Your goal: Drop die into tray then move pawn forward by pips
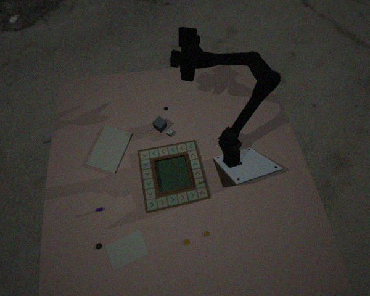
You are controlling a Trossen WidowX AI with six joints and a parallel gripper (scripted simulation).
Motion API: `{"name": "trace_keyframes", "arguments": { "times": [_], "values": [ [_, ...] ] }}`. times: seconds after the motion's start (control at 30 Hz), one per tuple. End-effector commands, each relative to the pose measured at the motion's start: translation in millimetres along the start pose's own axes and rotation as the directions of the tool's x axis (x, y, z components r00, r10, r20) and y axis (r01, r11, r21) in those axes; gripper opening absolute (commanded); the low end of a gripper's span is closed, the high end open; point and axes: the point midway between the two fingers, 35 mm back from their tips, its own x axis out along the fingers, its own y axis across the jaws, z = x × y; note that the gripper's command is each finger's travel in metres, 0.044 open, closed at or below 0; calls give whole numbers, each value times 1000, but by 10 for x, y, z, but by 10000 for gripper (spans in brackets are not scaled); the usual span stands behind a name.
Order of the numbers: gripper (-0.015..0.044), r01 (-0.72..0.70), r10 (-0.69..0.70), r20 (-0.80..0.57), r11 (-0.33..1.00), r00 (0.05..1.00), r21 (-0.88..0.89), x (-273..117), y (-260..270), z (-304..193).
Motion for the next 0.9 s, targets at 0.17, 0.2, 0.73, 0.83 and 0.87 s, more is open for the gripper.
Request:
{"name": "trace_keyframes", "arguments": {
  "times": [0.17, 0.2, 0.73, 0.83, 0.87],
  "values": [
    [275, -414, 357, 295, 896, 886, 161, -642, 1085, 770],
    [275, -457, 394, 313, 875, 864, 160, -739, 1191, 814],
    [275, -828, 813, 178, 516, 555, 220, -2204, 2488, 478],
    [275, -825, 824, 139, 510, 550, 243, -2276, 2549, 379],
    [275, -816, 824, 116, 511, 554, 270, -2286, 2569, 335]
  ]
}}
